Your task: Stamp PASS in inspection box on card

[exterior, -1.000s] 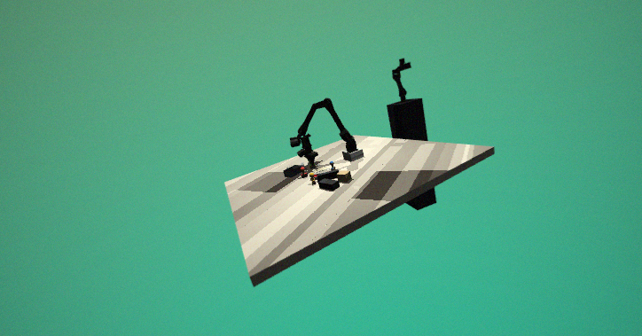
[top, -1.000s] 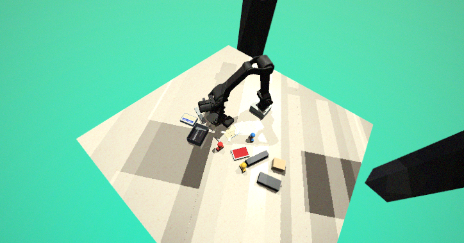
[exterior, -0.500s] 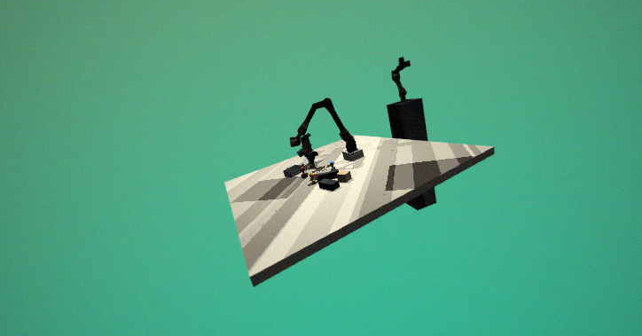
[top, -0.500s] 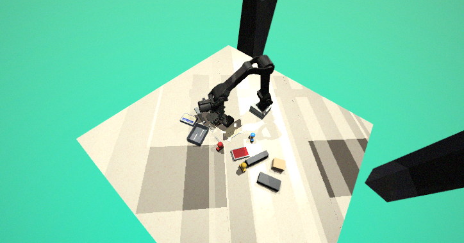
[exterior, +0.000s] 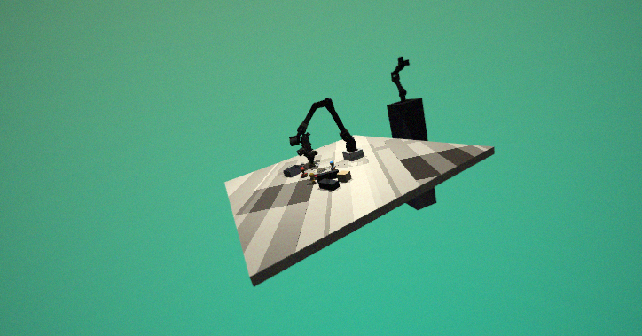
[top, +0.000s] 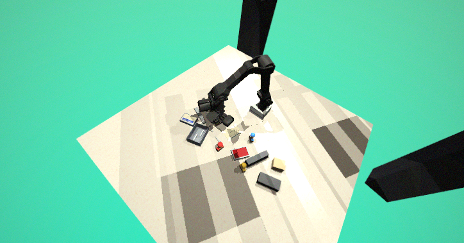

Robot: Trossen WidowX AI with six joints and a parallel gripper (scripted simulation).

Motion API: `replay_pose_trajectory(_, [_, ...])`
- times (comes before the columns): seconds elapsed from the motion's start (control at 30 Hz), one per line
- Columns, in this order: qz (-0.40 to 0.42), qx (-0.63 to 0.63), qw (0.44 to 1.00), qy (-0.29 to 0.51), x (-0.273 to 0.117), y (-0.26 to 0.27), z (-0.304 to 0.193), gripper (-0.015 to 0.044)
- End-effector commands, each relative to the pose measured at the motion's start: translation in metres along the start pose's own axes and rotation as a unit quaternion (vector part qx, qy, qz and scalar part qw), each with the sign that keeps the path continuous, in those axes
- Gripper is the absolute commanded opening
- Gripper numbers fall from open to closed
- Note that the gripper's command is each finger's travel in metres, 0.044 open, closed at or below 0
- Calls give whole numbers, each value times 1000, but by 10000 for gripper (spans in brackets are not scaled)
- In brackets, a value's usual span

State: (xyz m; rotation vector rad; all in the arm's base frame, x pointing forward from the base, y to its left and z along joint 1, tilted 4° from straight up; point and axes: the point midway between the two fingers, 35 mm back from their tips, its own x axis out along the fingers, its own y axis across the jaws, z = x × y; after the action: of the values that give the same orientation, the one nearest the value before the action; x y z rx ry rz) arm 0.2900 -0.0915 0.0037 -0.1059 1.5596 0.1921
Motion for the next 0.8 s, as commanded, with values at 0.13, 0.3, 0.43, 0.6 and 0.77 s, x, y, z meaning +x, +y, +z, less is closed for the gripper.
replay_pose_trajectory(0.13, [-3,0,1000,-3,-6,-1,1,0])
replay_pose_trajectory(0.3, [-3,0,1000,-3,-9,-1,1,0])
replay_pose_trajectory(0.43, [-3,0,1000,-3,-11,-1,1,0])
replay_pose_trajectory(0.6, [-3,0,1000,-3,-13,-1,2,0])
replay_pose_trajectory(0.77, [-3,0,1000,-2,-16,-1,2,0])
